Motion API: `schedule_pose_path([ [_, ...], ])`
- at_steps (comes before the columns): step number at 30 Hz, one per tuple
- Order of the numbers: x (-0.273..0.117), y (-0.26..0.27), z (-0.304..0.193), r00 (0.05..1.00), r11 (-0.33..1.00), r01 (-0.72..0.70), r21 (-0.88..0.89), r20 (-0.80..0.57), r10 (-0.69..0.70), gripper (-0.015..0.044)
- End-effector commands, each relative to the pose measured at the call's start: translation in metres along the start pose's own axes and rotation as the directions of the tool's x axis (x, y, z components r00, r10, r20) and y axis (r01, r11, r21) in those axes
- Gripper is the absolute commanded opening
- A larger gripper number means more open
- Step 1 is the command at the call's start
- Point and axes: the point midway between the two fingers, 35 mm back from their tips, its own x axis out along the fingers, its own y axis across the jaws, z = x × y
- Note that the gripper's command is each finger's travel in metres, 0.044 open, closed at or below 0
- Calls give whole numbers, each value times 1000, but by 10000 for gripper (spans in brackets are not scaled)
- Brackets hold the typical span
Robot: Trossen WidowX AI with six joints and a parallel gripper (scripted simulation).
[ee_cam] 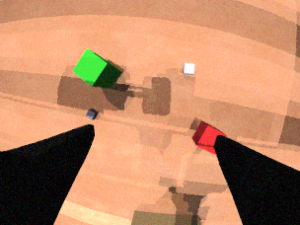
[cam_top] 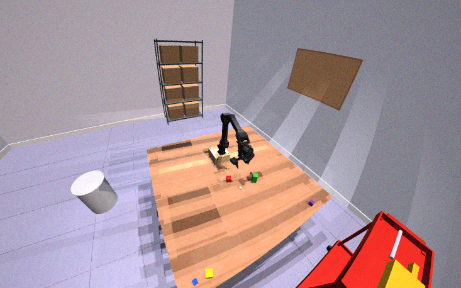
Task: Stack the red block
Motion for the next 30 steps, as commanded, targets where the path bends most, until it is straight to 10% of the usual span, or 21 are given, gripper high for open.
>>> schedule_pose_path([
  [1,16,-33,-10,997,992,54,114,-66,-47,440],
  [30,93,-100,-55,973,929,166,330,-211,-98,440],
])
